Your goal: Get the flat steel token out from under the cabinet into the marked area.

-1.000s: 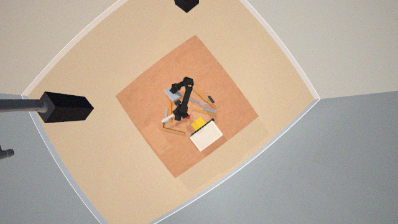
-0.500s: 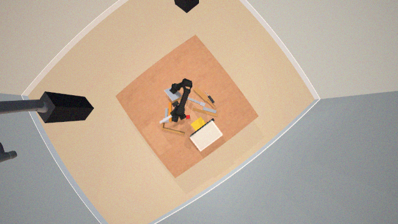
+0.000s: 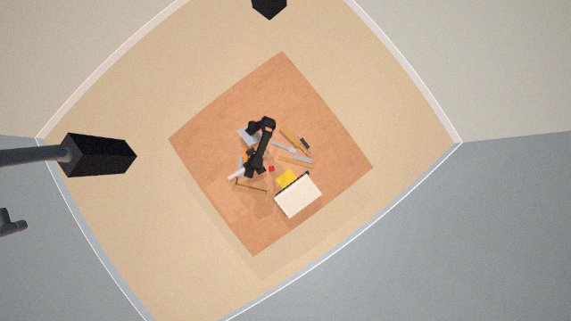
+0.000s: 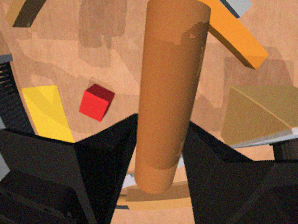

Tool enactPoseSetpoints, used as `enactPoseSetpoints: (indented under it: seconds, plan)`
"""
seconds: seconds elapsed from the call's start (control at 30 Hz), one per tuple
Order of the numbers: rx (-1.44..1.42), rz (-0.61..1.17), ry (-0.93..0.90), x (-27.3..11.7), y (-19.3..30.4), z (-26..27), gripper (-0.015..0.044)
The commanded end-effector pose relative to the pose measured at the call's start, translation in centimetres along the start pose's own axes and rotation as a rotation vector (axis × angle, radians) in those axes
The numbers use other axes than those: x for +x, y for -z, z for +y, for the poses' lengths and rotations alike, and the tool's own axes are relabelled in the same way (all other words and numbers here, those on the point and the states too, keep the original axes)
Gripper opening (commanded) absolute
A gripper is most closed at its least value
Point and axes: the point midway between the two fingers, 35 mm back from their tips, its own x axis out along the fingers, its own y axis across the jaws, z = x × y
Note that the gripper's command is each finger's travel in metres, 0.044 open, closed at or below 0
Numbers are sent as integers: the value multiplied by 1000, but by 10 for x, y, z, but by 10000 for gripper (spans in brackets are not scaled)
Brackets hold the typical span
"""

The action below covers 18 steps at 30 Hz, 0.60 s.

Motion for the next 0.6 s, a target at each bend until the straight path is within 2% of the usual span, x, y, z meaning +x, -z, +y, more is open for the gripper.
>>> enactPoseSetpoints:
  seconds: [0.0, 0.57]
  plan:
    - [-11, -23, -13, -6, -9, 2, 0]
    - [-11, -24, -13, -7, -35, 3, 0]
